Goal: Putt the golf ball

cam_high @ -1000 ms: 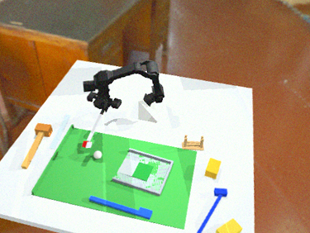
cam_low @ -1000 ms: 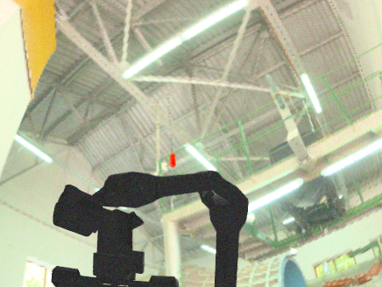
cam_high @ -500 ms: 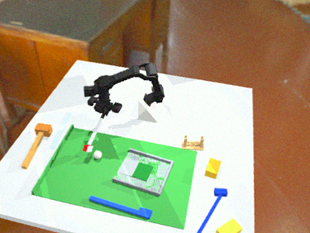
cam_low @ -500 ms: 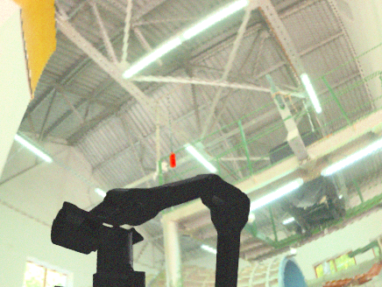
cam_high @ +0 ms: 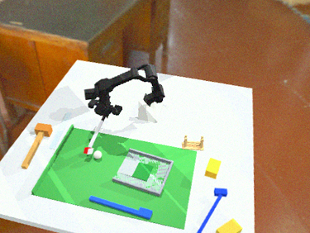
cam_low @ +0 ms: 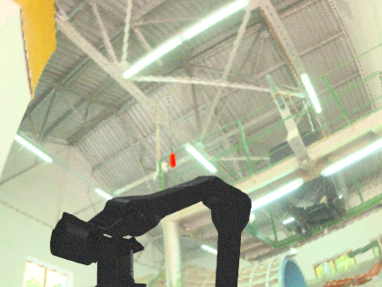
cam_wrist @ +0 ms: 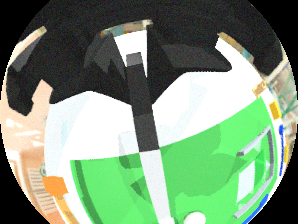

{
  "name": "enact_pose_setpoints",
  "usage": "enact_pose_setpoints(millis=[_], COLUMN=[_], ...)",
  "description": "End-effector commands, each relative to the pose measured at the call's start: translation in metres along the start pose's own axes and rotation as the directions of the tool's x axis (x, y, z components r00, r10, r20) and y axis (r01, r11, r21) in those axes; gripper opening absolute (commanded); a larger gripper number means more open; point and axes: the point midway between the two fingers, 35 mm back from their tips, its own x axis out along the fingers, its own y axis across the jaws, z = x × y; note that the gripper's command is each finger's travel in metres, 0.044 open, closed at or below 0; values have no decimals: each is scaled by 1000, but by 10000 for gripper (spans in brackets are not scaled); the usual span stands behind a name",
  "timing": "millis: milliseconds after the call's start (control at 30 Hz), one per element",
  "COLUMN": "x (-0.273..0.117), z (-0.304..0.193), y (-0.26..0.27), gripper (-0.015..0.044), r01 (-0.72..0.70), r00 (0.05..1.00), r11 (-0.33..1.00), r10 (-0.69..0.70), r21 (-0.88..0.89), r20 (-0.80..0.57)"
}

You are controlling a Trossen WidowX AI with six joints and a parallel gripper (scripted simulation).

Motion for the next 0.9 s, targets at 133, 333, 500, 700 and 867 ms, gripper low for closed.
enact_pose_setpoints(millis=[133,333,500,700,867], x=[-1,0,1,3,-1], z=[0,1,1,-1,5], y=[-1,-19,-31,-28,2], gripper=[0,0,0,0,0], r01=[2,2,2,-4,-1], r00=[1000,1000,1000,1000,1000], r11=[1000,1000,1000,1000,1000], r10=[-2,-2,-2,4,1], r21=[0,3,6,9,10], r20=[3,9,13,11,12])
